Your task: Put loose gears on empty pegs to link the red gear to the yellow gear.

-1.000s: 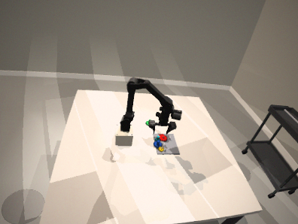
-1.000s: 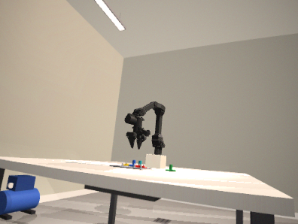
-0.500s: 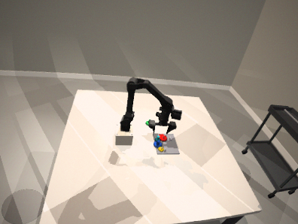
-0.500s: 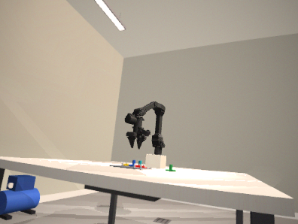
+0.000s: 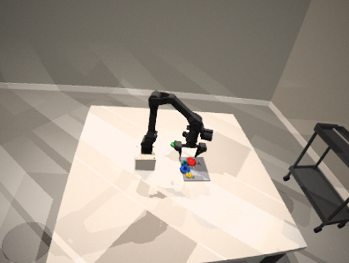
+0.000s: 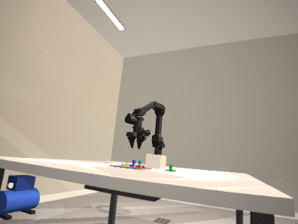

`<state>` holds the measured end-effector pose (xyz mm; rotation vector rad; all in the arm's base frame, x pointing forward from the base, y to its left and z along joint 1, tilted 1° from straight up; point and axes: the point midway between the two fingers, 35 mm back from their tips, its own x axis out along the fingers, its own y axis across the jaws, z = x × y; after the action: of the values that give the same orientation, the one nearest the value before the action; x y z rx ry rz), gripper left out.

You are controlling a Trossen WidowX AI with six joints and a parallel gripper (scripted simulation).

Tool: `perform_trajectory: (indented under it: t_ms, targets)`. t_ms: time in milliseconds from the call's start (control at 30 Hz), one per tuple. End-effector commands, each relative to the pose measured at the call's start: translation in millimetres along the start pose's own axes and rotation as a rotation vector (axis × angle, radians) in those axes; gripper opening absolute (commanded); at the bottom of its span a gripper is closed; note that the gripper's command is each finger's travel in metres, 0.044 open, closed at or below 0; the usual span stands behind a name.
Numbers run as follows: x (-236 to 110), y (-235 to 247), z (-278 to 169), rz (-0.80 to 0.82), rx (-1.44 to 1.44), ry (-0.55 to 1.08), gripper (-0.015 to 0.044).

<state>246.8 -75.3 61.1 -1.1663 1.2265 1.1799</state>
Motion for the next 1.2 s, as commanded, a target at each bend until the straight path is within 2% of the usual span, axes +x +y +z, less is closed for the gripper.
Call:
perform_trajectory:
  t_ms: [0, 133, 200, 400, 567, 933, 1167]
  targets:
    - [-0.9, 0.1, -0.1, -0.002, -0.003, 0.001, 0.0440]
    - [-1.3, -0.8, 1.8, -0.002, -0.003, 0.000, 0.0440]
    - [-4.0, -7.5, 17.0, -0.003, -0.003, 0.000, 0.0440]
    - [-16.7, -25.1, 94.9, -0.007, -0.003, -0.005, 0.0440]
    - [-27.2, -20.9, 164.5, -0.007, -0.003, -0.011, 0.0440]
    - [-48.0, 45.8, 298.6, -0.003, -0.015, -0.022, 0.0440]
    - [-50.5, 57.5, 312.7, 0.003, -0.003, -0.026, 0.0440]
